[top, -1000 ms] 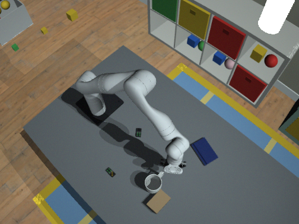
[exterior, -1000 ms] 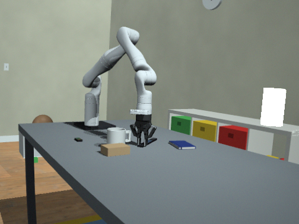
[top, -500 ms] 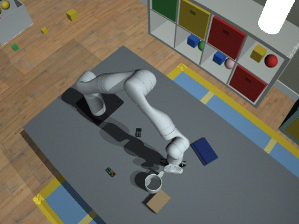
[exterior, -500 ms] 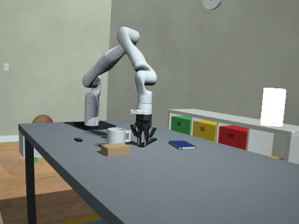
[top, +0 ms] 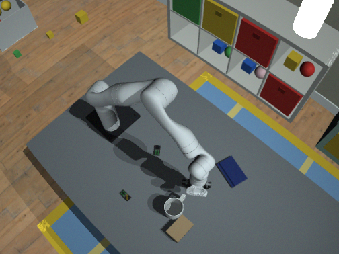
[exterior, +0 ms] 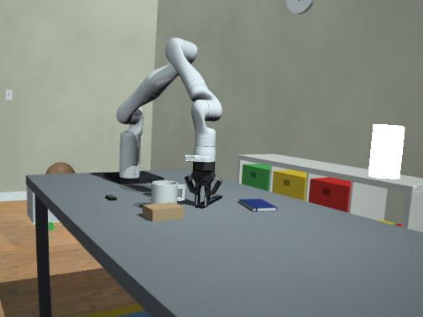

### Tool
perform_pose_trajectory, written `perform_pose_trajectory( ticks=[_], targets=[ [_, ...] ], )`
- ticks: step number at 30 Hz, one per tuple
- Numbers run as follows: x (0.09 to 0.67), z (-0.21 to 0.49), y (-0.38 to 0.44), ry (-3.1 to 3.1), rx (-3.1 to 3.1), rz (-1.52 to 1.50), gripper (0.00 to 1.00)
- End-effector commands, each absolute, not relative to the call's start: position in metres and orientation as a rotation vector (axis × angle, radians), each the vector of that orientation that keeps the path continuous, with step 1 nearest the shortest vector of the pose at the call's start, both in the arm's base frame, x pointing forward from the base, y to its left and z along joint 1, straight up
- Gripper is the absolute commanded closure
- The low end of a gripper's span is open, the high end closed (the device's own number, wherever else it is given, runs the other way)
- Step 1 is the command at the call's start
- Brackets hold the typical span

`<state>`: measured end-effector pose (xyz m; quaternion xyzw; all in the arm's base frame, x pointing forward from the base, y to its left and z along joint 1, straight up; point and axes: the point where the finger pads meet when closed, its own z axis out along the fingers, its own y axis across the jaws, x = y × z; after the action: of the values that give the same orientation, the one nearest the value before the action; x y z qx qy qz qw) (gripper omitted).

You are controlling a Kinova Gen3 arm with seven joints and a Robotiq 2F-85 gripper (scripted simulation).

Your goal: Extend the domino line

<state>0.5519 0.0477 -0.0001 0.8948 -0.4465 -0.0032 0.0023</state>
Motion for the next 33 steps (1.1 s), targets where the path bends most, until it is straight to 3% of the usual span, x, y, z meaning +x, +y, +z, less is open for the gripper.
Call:
perform_pose_trajectory(
  ticks=[1, 12, 13, 33],
  targets=[
    [0.5513, -0.0009, 0.0525, -1.409, 2.809, -0.010, 0.71],
    [0.5513, -0.0009, 0.0525, -1.409, 2.809, -0.010, 0.71],
    [0.5513, -0.0009, 0.0525, -1.409, 2.809, -0.010, 0.53],
    [0.5509, 0.0003, 0.0530, -1.409, 2.809, -0.010, 0.53]
  ],
)
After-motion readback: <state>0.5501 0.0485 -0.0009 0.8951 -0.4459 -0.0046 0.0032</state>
